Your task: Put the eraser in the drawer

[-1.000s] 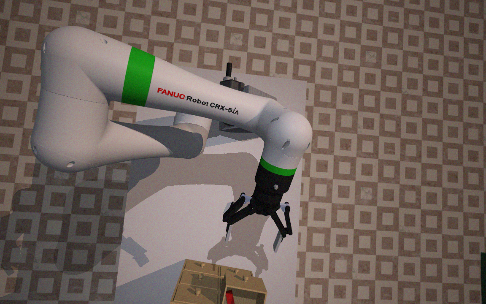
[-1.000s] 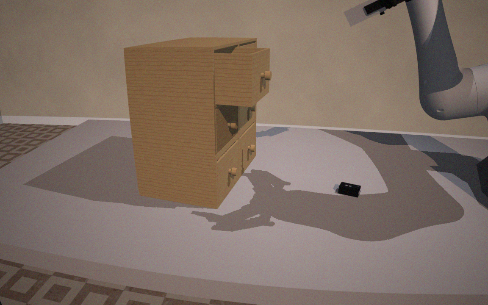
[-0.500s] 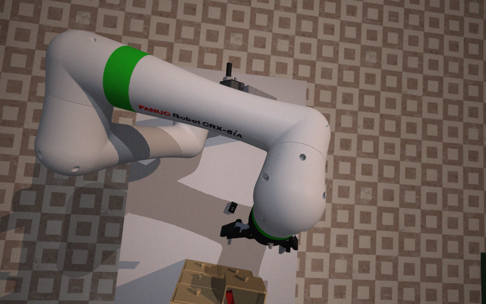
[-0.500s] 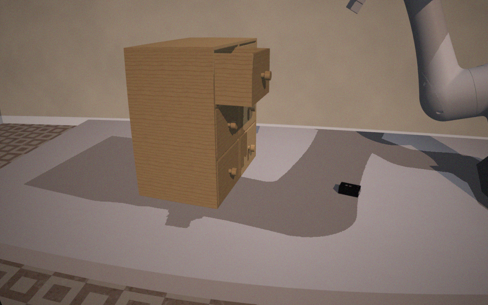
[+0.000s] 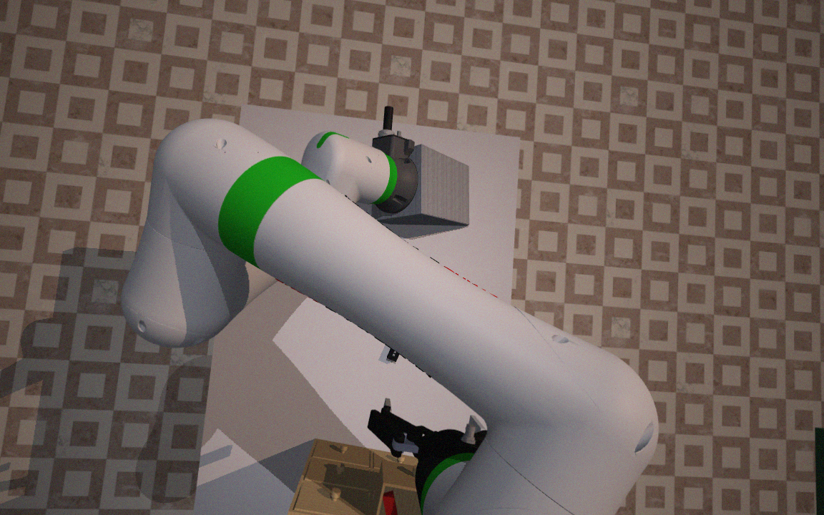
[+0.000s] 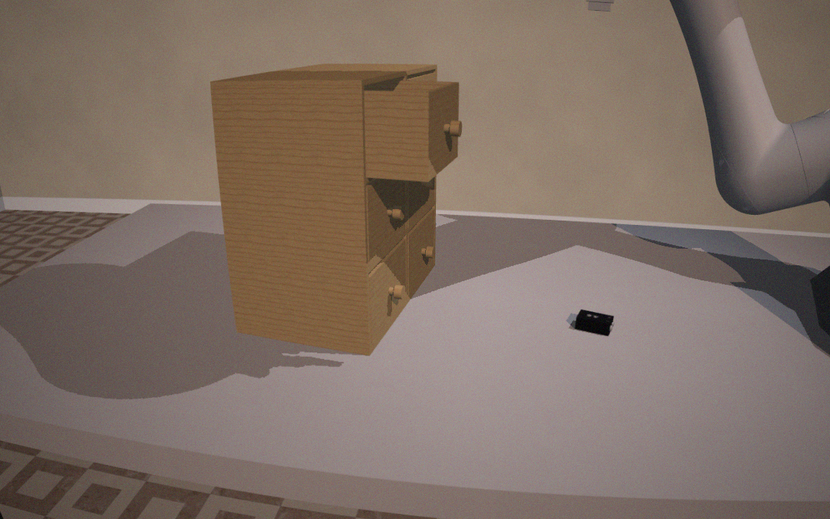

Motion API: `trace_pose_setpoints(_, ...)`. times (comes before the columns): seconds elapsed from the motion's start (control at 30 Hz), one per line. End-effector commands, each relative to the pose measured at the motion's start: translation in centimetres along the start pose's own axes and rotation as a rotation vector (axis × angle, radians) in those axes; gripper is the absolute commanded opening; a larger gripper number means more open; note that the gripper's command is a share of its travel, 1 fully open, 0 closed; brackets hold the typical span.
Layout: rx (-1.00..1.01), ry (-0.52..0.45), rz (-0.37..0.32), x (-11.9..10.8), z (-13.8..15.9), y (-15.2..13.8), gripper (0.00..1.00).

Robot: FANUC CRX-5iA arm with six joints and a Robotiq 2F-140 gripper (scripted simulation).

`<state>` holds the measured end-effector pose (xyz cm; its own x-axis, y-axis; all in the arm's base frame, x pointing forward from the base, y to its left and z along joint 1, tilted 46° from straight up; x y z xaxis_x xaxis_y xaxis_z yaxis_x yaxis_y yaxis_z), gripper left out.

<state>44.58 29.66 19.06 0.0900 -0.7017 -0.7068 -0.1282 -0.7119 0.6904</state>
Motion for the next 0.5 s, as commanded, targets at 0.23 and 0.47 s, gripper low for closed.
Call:
trace_pose_setpoints(0.23,0.001,-0.021,0.011,0.5,3.5,-1.5,1.00)
trace_pose_setpoints(0.47,0.003,-0.022,0.014,1.8,9.1,-3.2,1.00)
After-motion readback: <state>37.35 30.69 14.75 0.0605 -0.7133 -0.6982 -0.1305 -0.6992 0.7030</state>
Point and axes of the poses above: the point where the finger pads meet when closed, its own x axis out along the fingers, its own y axis across the jaws, z = x × y, the point moved 1 cm from there along -x, back along the fingers, and after that the axes turned 1 degree about -x, right-handed, at the moved point
